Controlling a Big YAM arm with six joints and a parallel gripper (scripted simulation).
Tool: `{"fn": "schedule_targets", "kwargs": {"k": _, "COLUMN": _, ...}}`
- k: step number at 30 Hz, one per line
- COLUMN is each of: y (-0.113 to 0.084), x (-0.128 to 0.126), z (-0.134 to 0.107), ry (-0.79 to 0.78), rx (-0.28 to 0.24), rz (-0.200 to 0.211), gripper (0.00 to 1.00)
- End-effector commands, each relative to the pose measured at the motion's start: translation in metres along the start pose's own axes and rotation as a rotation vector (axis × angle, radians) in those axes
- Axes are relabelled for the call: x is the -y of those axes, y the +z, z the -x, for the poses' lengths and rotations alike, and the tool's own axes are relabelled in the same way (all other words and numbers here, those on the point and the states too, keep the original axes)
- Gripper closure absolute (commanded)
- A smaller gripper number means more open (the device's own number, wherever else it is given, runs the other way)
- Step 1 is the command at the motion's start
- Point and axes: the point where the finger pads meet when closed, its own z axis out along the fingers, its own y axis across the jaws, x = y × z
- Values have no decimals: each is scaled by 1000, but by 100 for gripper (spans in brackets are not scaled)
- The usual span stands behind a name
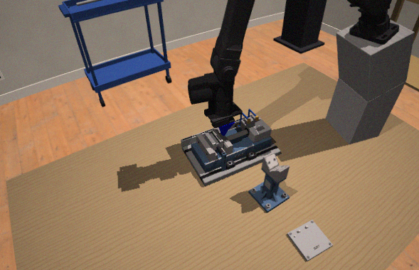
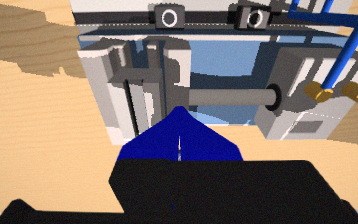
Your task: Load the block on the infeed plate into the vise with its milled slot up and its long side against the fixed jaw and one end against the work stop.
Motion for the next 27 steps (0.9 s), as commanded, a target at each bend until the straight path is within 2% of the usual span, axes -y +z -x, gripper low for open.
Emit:
{"fn": "schedule_targets", "kwargs": {"k": 1, "y": 0, "x": -17, "z": -2, "ry": -1, "rx": 8, "rz": 35, "gripper": 100}}
{"fn": "schedule_targets", "kwargs": {"k": 27, "y": 0, "x": -17, "z": -2, "ry": -1, "rx": 8, "rz": 35, "gripper": 100}}
